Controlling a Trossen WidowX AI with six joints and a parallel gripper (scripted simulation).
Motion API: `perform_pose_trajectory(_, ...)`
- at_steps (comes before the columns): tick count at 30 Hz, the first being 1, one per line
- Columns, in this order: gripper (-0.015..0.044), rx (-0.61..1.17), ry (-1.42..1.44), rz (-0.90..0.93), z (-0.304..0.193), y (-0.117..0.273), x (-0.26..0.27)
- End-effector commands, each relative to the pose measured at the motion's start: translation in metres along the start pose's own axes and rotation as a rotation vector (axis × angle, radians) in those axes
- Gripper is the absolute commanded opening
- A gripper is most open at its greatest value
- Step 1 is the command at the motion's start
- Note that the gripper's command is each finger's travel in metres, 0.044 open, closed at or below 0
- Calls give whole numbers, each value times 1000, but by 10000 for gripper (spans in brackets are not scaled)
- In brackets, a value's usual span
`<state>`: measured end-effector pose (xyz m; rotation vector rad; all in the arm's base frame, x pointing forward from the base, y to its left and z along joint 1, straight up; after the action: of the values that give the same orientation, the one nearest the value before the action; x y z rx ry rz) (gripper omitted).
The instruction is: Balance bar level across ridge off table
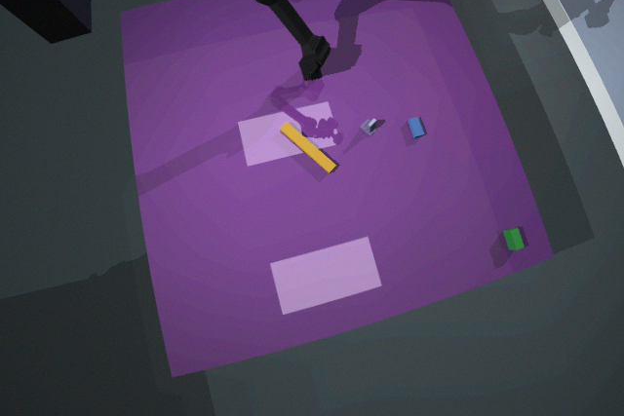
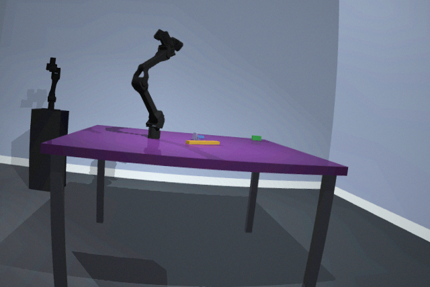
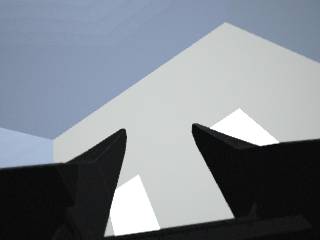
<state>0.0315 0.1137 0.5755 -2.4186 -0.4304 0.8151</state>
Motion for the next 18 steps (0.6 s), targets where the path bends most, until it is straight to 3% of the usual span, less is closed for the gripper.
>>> perform_pose_trajectory(1,315,26,-89,130,-1,-2,33)
perform_pose_trajectory(18,315,252,-401,622,-21,28,148)
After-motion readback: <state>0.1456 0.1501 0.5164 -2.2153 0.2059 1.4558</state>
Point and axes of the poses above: the point midway between the two fingers, 35 mm back from their tips, its own y axis back along the fingers, its own x axis across the jaws, z = x × y, the point moved 7 cm from there along y, back along the fingers, and after that the axes turned 10 degrees about -y, right-handed, at the moved point
